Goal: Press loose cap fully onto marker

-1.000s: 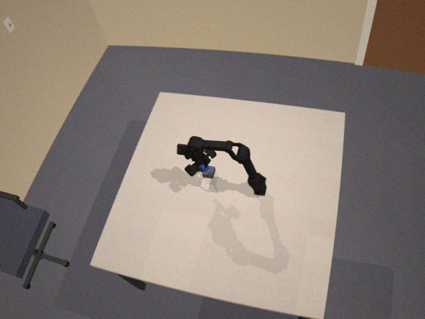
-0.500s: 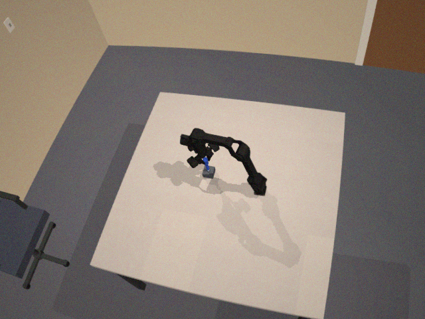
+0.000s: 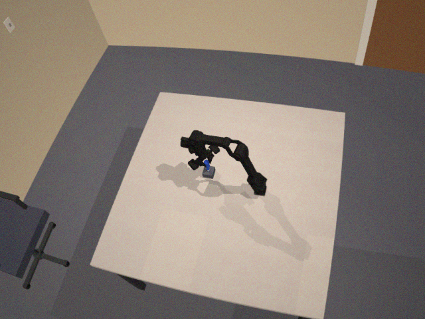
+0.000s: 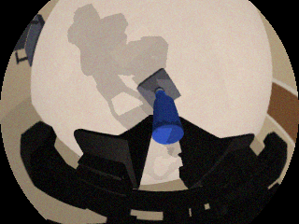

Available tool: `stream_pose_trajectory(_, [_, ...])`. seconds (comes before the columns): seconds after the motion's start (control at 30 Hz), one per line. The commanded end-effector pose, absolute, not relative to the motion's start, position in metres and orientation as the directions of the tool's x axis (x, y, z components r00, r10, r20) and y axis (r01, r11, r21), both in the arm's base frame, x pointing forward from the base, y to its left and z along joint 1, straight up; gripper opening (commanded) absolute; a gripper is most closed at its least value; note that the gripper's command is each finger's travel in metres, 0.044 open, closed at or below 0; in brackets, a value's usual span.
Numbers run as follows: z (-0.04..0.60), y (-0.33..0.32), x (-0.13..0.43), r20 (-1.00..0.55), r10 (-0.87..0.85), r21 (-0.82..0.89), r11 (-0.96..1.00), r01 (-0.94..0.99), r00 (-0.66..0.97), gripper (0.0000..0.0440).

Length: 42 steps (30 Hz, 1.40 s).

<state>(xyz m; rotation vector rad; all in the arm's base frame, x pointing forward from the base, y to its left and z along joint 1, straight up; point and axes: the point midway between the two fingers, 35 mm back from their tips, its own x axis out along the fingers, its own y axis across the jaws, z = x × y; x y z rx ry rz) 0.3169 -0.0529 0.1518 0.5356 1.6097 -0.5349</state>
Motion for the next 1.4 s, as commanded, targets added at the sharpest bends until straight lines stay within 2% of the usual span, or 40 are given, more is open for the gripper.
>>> stream_pose_trajectory(0.0, [0.137,-0.052,0.316,-0.992,0.049,-0.034,0.791,0.61,-0.12,0.0])
stream_pose_trajectory(0.3, [0.112,-0.053,0.314,-0.987,0.06,-0.038,0.808,0.588,-0.146,0.0])
stream_pose_trajectory(0.47, [0.1,-0.055,0.313,-0.985,0.048,-0.057,0.813,0.58,-0.163,0.0131])
stream_pose_trajectory(0.77, [0.094,-0.056,0.31,-0.984,0.044,-0.061,0.826,0.56,-0.172,0.0145])
stream_pose_trajectory(0.9, [0.093,-0.053,0.302,-0.979,0.057,-0.062,0.829,0.556,-0.194,0.0174])
stream_pose_trajectory(1.0, [0.097,-0.052,0.298,-0.978,0.064,-0.058,0.831,0.553,-0.198,0.0228])
stream_pose_trajectory(1.27, [0.102,-0.051,0.292,-0.982,0.063,-0.044,0.837,0.545,-0.176,0.0434])
stream_pose_trajectory(1.37, [0.108,-0.051,0.294,-0.987,0.059,-0.032,0.837,0.546,-0.148,0.044])
